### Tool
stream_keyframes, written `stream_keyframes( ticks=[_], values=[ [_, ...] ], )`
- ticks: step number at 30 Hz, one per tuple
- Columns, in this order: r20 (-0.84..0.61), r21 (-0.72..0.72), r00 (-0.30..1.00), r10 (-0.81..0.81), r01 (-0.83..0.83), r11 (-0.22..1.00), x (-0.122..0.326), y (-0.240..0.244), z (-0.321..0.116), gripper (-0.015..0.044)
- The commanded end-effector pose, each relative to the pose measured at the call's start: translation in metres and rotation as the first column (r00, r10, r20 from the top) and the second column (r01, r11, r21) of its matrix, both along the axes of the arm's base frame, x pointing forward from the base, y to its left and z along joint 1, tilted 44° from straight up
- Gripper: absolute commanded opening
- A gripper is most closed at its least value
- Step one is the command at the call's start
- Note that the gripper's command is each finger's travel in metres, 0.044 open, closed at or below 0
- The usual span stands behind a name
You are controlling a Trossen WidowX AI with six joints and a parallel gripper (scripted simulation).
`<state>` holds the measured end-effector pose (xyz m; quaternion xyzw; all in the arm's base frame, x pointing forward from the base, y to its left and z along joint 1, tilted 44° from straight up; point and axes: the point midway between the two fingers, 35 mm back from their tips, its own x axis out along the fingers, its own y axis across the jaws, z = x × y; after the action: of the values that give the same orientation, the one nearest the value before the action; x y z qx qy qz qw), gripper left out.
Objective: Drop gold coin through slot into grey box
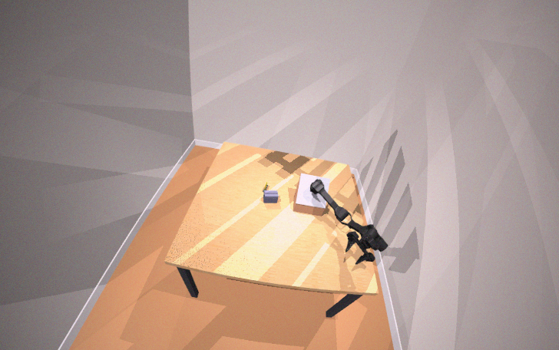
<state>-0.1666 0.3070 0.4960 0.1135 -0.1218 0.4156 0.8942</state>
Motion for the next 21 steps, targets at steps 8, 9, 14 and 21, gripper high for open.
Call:
stream_keyframes(
  ticks=[8,9,14,21],
  values=[
    [-0.001,0.073,0.999,-0.040,0.040,0.997,0.056,-0.058,0.060,0.0190],
    [-0.002,0.073,0.999,-0.052,0.052,0.996,0.065,-0.066,0.065,0.0164],
    [0.008,0.106,0.992,-0.129,0.127,0.986,0.107,-0.109,0.087,0.0161],
    [-0.031,0.071,0.969,-0.246,0.248,0.966,0.195,-0.175,0.106,0.0161]
  ],
)
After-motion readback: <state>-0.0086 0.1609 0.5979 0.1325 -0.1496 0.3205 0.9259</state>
